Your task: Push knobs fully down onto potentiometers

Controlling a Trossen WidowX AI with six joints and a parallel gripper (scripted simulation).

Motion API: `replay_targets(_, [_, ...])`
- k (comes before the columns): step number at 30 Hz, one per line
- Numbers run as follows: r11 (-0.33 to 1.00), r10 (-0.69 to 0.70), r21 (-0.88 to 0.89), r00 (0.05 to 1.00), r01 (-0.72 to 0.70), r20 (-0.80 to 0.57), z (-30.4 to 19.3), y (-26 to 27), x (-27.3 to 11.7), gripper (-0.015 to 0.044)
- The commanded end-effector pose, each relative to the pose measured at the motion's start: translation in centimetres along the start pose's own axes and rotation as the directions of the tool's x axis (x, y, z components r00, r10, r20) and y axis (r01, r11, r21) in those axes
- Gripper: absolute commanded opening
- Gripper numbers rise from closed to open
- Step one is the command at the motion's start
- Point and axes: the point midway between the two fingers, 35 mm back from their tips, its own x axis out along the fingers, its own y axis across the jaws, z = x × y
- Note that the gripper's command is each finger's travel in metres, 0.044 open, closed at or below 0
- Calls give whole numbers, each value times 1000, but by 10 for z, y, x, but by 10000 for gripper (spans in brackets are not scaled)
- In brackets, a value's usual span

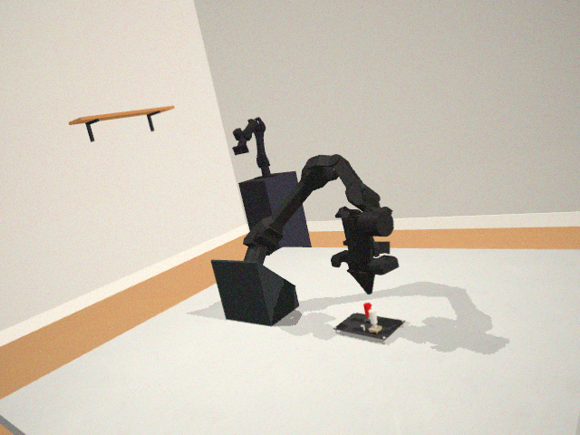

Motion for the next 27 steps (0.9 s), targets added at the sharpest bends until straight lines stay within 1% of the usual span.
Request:
replay_targets(1, [989,10,-149,1000,-11,-4,-5,-2,0,0])
replay_targets(7, [937,15,-349,1000,-16,-6,-6,-4,-1,0])
replay_targets(13, [845,20,-534,1000,-21,-7,-8,-7,-3,0])
replay_targets(21, [667,27,-745,1000,-25,-9,-10,-10,-6,0])
replay_targets(27, [520,32,-854,999,-26,-11,-11,-12,-7,0])
